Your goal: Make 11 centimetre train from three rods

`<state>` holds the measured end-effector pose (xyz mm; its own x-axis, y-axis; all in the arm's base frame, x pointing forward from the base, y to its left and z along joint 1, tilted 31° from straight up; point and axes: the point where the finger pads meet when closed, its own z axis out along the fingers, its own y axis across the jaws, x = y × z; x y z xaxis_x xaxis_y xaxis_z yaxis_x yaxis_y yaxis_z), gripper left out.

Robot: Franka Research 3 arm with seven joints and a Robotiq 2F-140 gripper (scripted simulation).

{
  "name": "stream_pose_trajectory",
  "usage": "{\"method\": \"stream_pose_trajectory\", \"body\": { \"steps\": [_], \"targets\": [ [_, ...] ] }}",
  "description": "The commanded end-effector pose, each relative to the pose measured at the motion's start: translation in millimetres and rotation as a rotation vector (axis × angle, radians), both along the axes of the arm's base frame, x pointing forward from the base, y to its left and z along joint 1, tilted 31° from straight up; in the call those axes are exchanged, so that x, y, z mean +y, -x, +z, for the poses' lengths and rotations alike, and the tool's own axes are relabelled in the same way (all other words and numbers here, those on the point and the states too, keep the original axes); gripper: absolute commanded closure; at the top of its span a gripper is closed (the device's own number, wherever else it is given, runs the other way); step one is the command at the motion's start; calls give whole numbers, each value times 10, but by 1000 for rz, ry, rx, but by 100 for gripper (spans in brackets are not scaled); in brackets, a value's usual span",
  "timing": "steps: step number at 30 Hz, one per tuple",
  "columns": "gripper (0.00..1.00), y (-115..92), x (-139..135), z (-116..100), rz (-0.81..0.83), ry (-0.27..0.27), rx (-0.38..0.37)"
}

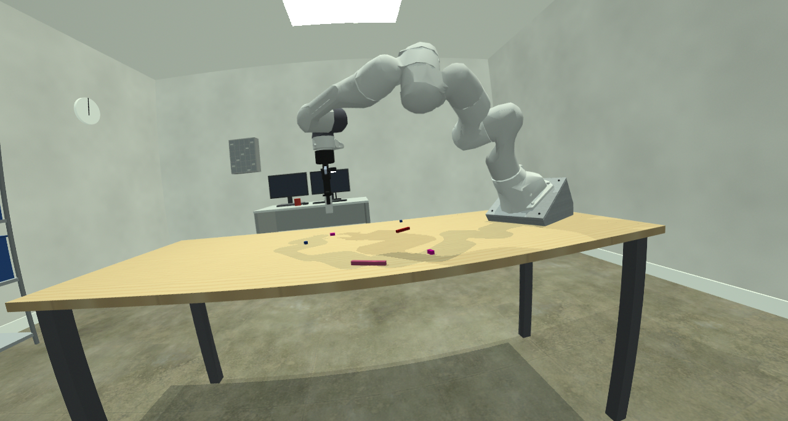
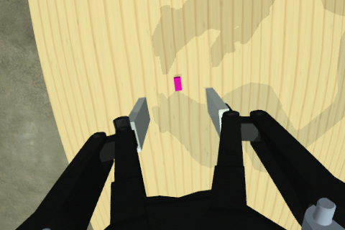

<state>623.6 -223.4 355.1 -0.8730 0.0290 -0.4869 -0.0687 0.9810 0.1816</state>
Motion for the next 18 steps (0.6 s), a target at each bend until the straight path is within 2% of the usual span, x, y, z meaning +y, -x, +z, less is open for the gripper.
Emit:
{"method": "stream_pose_trajectory", "body": {
  "steps": [1, 16, 18],
  "targets": [
    [0, 12, 14, 3, -1, -3, 6],
    [0, 12, 17, 3, 0, -3, 6],
    [0, 12, 107, 16, 20, 4, 2]
  ]
}}
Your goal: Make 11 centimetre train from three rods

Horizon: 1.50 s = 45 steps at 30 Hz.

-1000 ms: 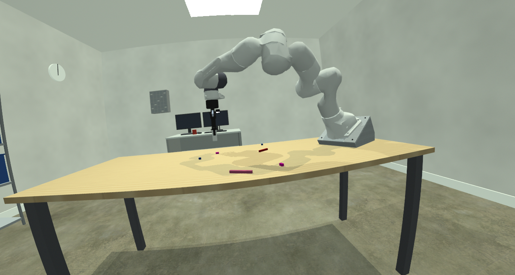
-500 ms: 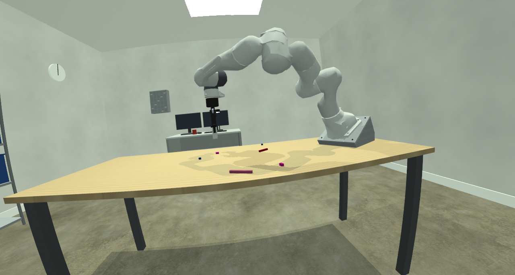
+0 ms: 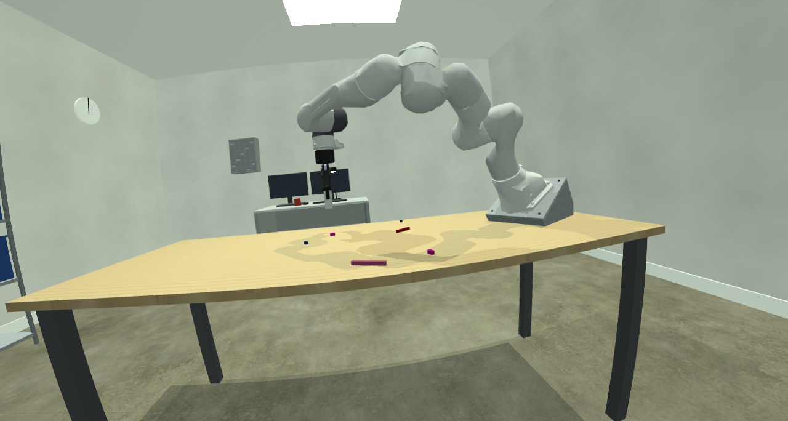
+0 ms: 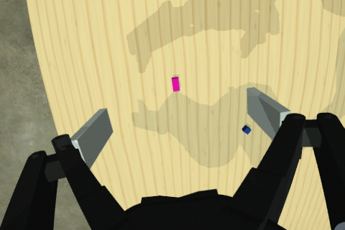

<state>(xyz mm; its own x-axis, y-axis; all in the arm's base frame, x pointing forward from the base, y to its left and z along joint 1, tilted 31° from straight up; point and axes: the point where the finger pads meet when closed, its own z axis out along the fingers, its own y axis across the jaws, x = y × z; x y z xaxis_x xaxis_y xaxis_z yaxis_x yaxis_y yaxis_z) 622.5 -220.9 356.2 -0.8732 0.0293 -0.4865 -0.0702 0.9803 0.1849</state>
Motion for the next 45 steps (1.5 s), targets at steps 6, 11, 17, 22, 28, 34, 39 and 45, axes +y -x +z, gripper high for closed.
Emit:
{"method": "stream_pose_trajectory", "body": {
  "steps": [6, 11, 17, 22, 28, 34, 39, 45],
  "targets": [
    [0, 48, 806, 88, 190, 71, -34],
    [0, 137, 1314, 125, 315, 121, -60],
    [0, 275, 1820, 140, 446, 177, -87],
    [0, 415, 2195, 136, 548, 223, -109],
    [0, 590, 2571, 114, 658, 276, -134],
    [0, 800, 2933, 71, 773, 335, -160],
    [0, 995, 3213, 20, 871, 389, -182],
    [0, 1222, 3484, -51, 977, 450, -207]
  ]
}}
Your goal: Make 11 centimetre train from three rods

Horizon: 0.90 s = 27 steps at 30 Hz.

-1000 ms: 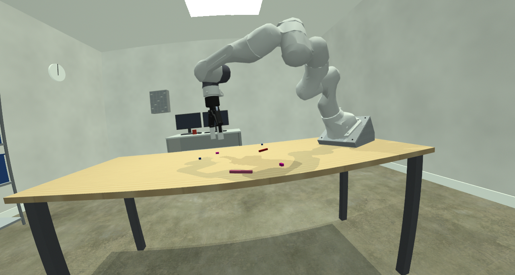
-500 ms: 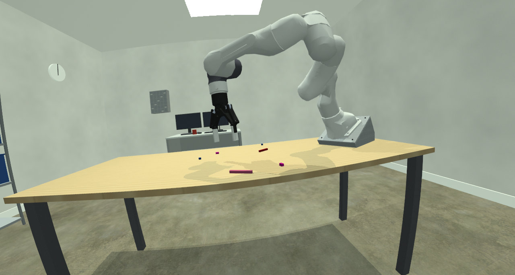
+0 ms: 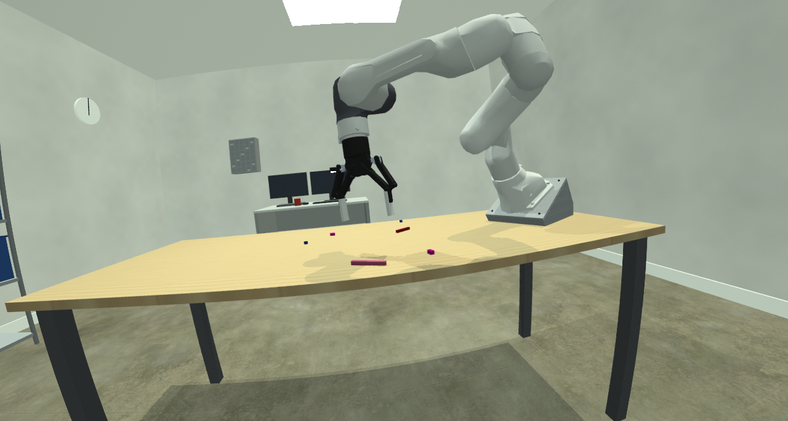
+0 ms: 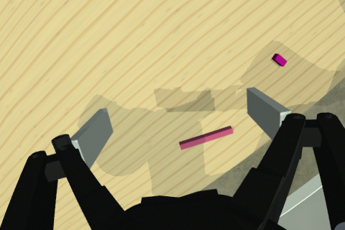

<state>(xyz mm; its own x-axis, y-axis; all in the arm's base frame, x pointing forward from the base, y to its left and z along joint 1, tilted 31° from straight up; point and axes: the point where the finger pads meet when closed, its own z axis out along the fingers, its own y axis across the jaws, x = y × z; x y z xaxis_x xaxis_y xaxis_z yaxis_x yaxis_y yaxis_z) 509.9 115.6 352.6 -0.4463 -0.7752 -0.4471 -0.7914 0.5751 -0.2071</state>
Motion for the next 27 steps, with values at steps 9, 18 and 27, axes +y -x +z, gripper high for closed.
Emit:
{"method": "stream_pose_trajectory", "body": {
  "steps": [9, 18, 27],
  "targets": [
    [0, 475, 473, -162, 295, 159, -105],
    [0, 826, 707, -329, 451, 258, -157],
    [0, 1175, 850, -531, 613, 371, -217]
  ]
}}
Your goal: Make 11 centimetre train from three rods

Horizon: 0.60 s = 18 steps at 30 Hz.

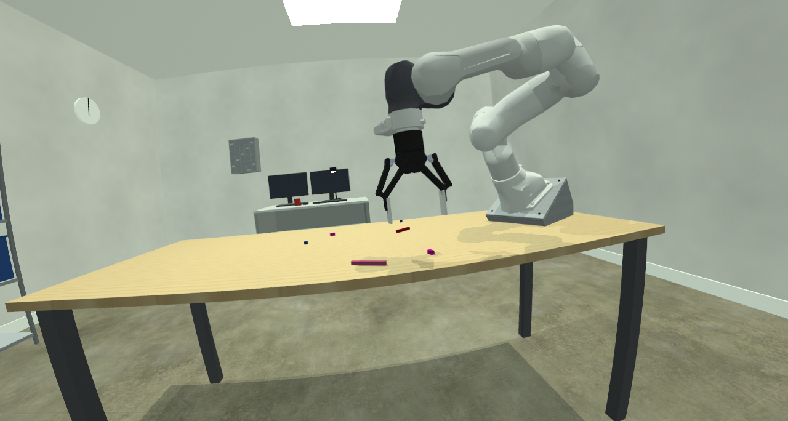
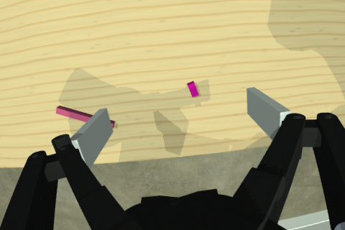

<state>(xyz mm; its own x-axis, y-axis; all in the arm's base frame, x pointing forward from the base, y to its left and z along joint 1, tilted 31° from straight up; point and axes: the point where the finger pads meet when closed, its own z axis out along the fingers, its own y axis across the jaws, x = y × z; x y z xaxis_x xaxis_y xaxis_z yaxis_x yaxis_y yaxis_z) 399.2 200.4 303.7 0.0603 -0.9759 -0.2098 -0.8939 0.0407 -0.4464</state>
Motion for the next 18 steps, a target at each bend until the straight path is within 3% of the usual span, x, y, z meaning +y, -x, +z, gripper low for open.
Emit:
{"method": "stream_pose_trajectory", "body": {
  "steps": [1, 9, 10, 18],
  "targets": [
    [0, 103, 12, -65, 134, 82, -59],
    [0, 222, 34, -147, 194, 126, -85],
    [77, 222, 34, -147, 194, 126, -85],
    [77, 222, 34, -147, 194, 126, -85]
  ]
}}
